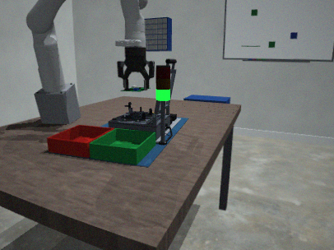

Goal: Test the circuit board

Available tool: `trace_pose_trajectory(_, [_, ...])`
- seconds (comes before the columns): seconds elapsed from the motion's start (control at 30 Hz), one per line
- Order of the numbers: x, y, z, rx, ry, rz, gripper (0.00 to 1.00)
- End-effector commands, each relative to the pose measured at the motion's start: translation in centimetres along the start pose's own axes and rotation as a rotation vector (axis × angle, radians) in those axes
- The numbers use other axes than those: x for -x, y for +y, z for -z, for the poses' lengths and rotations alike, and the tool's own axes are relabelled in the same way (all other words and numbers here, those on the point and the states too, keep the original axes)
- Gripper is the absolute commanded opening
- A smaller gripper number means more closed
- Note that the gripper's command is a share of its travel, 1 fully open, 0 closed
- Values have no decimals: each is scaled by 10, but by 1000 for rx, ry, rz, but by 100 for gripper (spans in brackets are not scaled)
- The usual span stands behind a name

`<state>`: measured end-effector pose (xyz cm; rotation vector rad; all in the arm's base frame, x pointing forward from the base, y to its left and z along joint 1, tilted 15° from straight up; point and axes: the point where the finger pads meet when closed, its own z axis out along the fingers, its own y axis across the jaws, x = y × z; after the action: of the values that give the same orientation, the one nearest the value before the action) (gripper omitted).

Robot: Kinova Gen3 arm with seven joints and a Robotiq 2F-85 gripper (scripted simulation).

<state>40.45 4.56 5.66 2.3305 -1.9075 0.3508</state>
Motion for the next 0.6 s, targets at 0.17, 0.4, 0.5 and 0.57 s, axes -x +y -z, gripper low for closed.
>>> trace_pose_trajectory(0.17, [-36,-7,-10,2,0,-15,77])
trace_pose_trajectory(0.4, [-66,-13,-19,2,0,-15,77])
trace_pose_trajectory(0.5, [-85,-17,-25,2,0,-15,77])
trace_pose_trajectory(0.57, [-98,-20,-29,2,0,-15,77])
